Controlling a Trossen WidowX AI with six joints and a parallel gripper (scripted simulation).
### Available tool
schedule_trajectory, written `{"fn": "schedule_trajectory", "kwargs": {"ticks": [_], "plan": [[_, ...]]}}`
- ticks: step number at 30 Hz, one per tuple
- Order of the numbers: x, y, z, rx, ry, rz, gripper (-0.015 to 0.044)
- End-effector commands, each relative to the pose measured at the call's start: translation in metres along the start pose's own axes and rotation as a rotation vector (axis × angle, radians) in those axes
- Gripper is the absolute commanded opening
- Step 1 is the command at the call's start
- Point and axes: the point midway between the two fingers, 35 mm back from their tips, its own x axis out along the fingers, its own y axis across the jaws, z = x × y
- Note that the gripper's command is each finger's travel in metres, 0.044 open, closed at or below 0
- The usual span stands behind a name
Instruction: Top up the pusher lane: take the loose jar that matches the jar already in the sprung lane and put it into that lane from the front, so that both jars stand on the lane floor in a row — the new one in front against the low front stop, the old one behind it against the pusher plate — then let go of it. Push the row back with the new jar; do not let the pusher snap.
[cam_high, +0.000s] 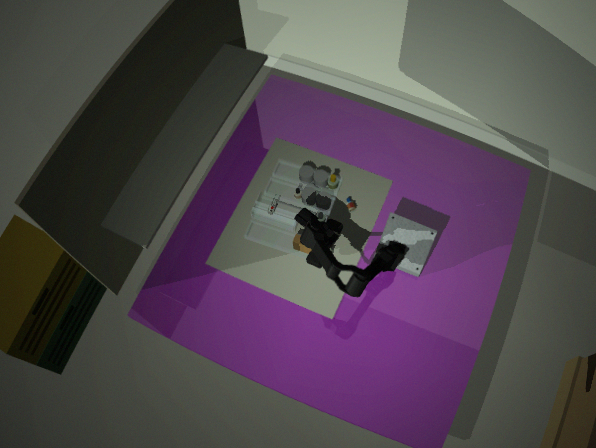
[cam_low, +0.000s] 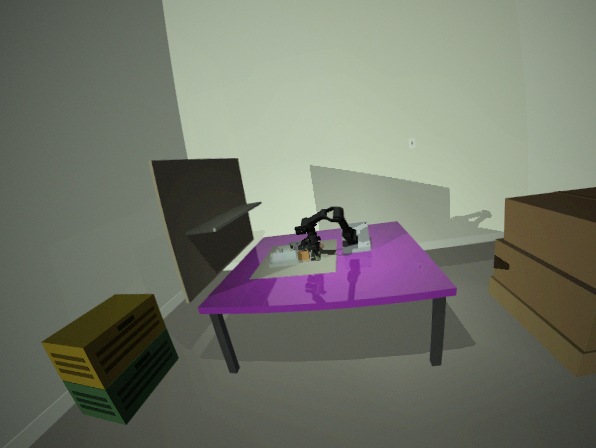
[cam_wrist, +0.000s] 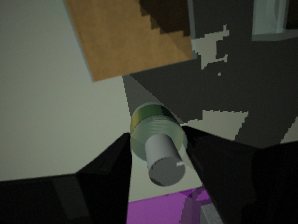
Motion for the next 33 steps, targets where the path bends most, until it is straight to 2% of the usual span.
{"fn": "schedule_trajectory", "kwargs": {"ticks": [1,19,24,33], "plan": [[-0.005,-0.002,-0.004,0.015,0.011,0.000,0.0000],[-0.097,0.004,0.014,-0.056,-0.101,0.017,0.0000],[-0.097,0.000,0.016,-0.059,-0.102,0.017,0.0000],[-0.078,-0.055,0.030,-0.091,-0.104,0.012,0.0000]]}}
